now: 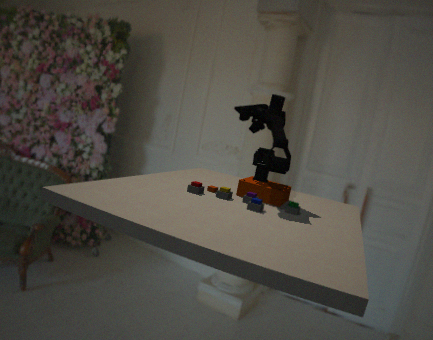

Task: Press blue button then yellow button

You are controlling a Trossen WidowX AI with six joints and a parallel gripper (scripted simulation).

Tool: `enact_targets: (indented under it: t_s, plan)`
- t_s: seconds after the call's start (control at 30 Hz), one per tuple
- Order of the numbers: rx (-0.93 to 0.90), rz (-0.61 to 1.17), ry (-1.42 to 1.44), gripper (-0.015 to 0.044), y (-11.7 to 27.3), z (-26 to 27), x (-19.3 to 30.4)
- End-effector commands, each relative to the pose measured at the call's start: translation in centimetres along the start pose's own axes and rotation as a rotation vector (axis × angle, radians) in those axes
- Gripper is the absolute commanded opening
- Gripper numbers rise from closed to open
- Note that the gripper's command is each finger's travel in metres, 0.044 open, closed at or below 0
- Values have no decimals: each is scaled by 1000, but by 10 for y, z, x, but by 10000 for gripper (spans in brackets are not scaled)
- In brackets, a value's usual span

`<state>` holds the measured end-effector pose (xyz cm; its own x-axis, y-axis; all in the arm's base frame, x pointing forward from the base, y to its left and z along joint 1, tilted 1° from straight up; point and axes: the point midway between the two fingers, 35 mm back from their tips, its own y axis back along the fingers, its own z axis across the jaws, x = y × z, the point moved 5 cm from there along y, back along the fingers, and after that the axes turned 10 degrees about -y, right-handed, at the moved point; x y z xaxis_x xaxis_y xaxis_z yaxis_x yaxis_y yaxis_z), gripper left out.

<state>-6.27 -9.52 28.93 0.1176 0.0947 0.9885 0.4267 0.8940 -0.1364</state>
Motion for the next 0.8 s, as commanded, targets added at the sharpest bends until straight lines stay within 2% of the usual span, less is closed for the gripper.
enact_targets:
  t_s: [0.0,0.17,0.47,0.77]
  plan:
    - [6,-2,3,400,0,0,0]
    - [159,-65,96,400,-14,-10,2]
    - [539,-155,363,400,-40,-49,-2]
    - [993,-129,724,400,-50,-113,-11]
